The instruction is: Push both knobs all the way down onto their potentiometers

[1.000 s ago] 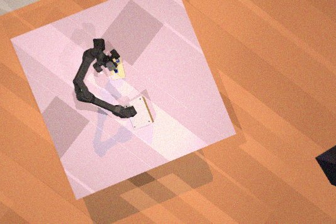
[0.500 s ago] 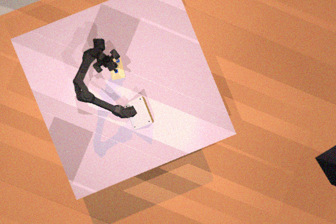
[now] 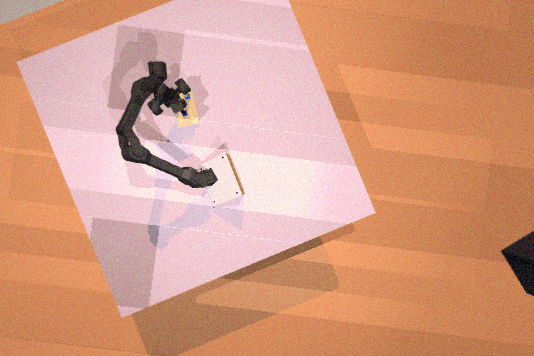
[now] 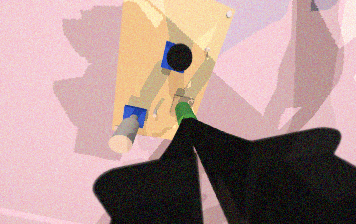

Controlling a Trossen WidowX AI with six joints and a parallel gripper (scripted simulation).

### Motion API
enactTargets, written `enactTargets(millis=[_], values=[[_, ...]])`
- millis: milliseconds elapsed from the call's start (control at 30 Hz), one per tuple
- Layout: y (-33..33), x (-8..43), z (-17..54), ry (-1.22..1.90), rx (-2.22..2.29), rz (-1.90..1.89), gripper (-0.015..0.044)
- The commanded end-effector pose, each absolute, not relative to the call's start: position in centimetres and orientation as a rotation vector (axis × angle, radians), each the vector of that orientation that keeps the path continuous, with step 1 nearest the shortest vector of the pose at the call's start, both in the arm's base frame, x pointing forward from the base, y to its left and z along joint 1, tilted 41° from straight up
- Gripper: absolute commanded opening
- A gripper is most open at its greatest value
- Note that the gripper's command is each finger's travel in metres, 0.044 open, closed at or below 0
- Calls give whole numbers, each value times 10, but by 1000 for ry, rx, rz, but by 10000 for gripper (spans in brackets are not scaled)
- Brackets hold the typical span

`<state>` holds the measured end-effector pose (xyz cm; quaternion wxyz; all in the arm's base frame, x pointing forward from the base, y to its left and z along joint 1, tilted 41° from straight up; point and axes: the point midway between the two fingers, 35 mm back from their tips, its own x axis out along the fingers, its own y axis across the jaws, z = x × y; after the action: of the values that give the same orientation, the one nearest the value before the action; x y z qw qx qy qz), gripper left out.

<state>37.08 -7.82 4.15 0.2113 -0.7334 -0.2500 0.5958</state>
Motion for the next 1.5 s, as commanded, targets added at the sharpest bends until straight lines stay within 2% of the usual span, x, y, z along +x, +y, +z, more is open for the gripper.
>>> enactTargets(millis=[0, 567, 967, 1133, 1467], values=[[-72, 374, 37, -718, -2030, 1660, 0], [-89, 370, 57, -717, -2030, 1661, 0], [-94, 370, 55, -693, -2081, 1668, 315], [-106, 353, 56, -668, -2125, 1676, 440], [-93, 216, 54, -705, -2033, 1678, 440]])
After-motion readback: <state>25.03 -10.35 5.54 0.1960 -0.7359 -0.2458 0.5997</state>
